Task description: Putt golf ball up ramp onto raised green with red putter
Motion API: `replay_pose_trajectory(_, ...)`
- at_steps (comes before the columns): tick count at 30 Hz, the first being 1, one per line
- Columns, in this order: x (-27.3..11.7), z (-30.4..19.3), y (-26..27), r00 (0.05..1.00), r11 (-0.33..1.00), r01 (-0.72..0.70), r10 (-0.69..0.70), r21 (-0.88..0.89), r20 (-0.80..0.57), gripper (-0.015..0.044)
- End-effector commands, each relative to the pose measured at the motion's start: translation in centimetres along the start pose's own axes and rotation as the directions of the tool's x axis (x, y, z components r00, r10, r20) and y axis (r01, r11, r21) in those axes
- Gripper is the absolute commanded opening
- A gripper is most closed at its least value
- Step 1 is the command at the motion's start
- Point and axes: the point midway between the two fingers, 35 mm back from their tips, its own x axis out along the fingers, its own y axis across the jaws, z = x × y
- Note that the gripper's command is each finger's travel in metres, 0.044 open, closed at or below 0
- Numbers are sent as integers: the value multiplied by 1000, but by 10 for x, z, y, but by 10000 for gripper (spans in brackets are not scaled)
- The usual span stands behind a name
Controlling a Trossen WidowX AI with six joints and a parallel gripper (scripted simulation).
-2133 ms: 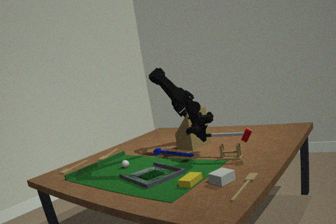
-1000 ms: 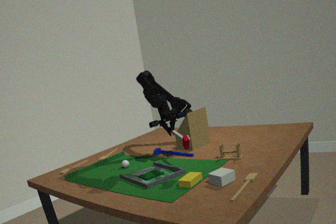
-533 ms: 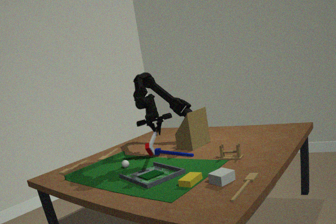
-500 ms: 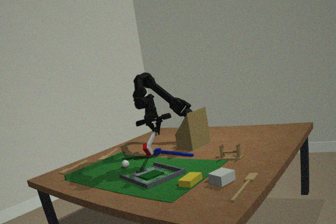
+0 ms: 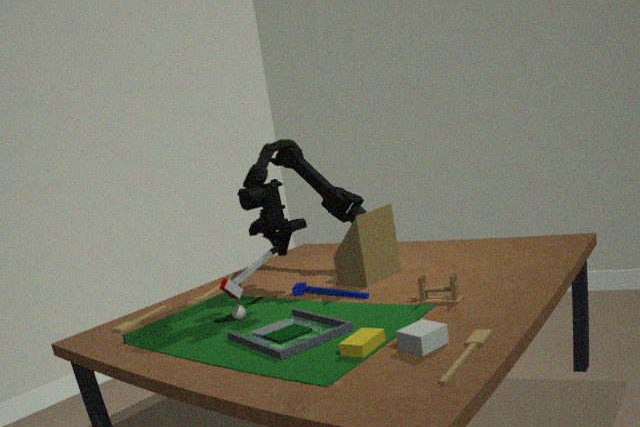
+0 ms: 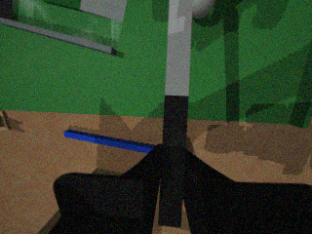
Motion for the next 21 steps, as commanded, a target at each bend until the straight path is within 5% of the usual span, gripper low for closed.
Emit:
replay_pose_trajectory(1, -3, -13, -23, 1000, 992, 31, -31, 125, -5, 0)
replay_pose_trajectory(6, -5, -30, -45, 998, 965, 67, -63, 254, -24, 0)
replay_pose_trajectory(21, 32, -32, -49, 998, 963, 70, -65, 259, -25, 0)
